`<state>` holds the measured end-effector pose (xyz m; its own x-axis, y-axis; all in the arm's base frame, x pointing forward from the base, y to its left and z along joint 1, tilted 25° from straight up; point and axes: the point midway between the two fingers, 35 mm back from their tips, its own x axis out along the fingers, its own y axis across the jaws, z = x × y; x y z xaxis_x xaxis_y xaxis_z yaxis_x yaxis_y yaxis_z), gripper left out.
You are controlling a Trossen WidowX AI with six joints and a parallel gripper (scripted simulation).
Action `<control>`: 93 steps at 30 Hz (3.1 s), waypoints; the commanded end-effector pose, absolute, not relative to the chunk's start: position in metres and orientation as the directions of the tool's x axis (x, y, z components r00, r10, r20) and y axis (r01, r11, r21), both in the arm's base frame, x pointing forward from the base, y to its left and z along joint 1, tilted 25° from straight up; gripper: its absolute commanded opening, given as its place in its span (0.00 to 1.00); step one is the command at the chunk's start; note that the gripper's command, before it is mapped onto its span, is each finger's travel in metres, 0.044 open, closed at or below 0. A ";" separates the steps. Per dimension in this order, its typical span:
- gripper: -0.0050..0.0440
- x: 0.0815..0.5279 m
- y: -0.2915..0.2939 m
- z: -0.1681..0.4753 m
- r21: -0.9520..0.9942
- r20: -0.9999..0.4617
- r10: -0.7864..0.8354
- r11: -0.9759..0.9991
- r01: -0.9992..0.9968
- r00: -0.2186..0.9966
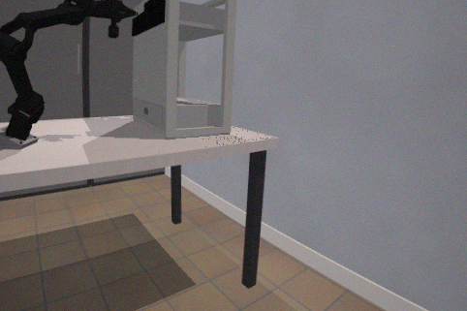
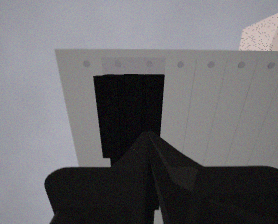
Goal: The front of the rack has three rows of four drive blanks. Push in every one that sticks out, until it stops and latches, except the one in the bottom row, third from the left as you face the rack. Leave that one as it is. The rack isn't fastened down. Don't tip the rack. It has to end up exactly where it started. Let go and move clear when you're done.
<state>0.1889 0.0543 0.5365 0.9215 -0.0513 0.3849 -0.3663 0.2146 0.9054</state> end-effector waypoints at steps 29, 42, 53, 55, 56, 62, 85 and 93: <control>0.10 0.168 0.068 0.572 0.905 0.388 -0.060 0.216 -0.368 0.920; 0.10 0.171 0.068 0.574 0.905 0.388 -0.060 0.216 -0.368 0.920; 0.10 0.188 0.067 0.582 0.905 0.388 -0.060 0.216 -0.368 0.920; 0.10 0.193 0.067 0.583 0.905 0.388 -0.060 0.216 -0.368 0.920; 0.10 0.195 0.066 0.584 0.905 0.388 -0.060 0.216 -0.368 0.920; 0.10 0.201 0.066 0.587 0.905 0.388 -0.060 0.216 -0.368 0.920; 0.10 0.201 0.065 0.591 0.905 0.388 -0.060 0.216 -0.368 0.920; 0.10 0.200 0.065 0.592 0.905 0.388 -0.060 0.216 -0.368 0.920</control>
